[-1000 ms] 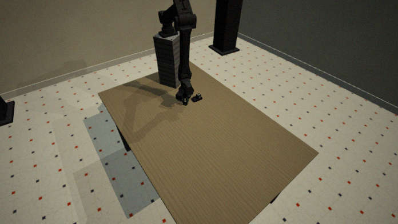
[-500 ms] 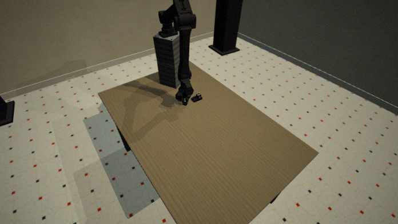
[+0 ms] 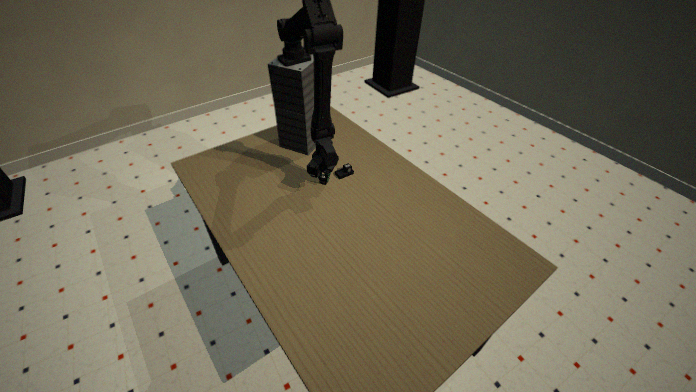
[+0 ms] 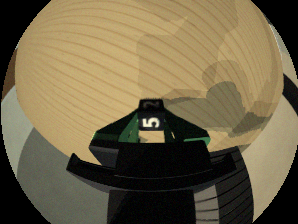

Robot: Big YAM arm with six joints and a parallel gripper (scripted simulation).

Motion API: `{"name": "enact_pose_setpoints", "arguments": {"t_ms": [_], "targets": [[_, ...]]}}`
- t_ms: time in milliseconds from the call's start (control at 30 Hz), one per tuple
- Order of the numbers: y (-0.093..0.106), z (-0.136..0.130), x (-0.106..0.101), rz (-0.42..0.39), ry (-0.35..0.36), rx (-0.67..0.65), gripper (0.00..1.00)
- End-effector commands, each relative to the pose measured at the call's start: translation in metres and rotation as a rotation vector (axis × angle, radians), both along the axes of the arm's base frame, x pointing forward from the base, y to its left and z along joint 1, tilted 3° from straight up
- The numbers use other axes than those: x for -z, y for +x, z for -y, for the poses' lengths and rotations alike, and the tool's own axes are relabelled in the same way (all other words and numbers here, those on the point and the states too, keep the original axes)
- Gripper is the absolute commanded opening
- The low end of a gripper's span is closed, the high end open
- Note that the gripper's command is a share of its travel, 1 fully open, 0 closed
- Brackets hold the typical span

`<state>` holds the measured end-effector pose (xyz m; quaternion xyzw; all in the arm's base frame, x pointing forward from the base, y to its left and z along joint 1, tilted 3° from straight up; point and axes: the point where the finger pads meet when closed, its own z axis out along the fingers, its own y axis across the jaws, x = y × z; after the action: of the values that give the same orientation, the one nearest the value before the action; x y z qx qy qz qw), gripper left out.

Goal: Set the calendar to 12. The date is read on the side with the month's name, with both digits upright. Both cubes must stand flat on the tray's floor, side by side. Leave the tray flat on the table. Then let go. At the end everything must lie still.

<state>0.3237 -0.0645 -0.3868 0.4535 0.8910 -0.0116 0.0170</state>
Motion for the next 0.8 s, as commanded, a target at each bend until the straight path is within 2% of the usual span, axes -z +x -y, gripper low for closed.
{"name": "enact_pose_setpoints", "arguments": {"t_ms": [0,767], "targets": [[0.0177,0.0092,-0.0105,0.028,-0.008,0.005,0.25],[0.0173,0.0088,-0.0107,0.029,-0.008,0.004,0.25]]}}
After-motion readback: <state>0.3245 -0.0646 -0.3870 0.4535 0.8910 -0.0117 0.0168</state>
